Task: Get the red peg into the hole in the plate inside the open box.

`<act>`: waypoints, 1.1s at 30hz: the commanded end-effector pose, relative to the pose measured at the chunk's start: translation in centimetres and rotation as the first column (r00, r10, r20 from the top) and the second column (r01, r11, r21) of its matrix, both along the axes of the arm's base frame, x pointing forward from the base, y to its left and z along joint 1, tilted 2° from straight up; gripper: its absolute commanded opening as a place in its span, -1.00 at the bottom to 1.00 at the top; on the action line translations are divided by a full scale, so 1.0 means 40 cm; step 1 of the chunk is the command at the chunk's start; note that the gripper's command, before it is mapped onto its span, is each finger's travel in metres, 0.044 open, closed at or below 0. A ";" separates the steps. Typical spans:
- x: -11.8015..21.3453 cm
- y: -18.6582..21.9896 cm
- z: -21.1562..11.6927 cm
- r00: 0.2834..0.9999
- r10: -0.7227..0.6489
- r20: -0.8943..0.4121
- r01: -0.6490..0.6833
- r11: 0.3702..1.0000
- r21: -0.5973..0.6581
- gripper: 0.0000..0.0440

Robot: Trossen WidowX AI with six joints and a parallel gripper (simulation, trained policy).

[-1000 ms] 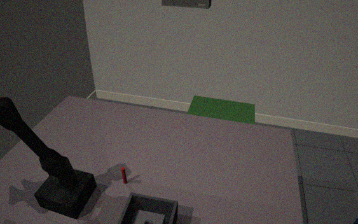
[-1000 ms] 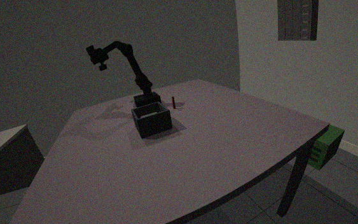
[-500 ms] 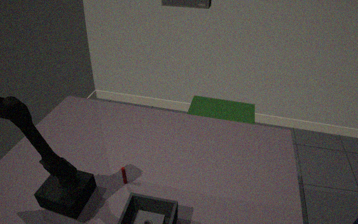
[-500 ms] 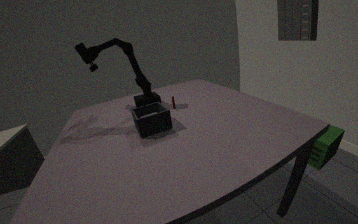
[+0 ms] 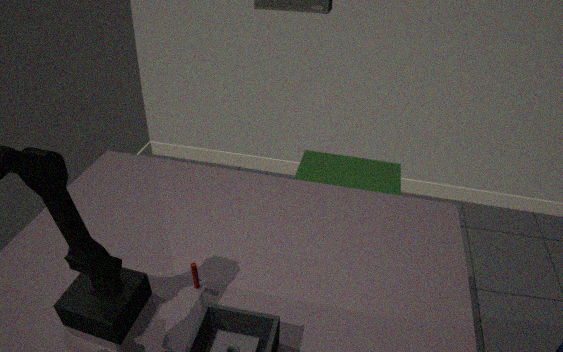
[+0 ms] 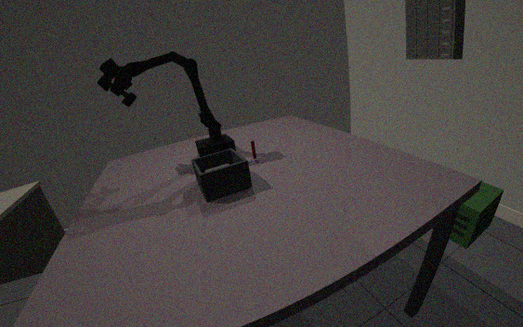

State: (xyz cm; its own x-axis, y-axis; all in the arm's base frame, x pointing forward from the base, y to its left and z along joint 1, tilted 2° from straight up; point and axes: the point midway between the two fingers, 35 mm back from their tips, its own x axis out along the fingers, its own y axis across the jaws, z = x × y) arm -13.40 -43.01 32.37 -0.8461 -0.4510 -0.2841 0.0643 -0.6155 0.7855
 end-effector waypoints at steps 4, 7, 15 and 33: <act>0.189 -0.003 -0.023 0.973 0.231 0.016 -0.231 0.966 0.116 1.00; 0.267 0.005 -0.032 0.946 0.322 0.029 -0.322 0.934 0.157 1.00; 0.470 0.060 -0.059 0.834 0.547 0.075 -0.547 0.799 0.249 1.00; 0.848 0.345 -0.116 0.402 0.887 0.230 -0.876 0.298 0.380 1.00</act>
State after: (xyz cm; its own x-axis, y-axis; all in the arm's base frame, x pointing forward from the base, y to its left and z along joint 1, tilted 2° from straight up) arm 18.36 -31.97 28.26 -0.1052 -0.8036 -0.5858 0.7230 -0.4662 0.5098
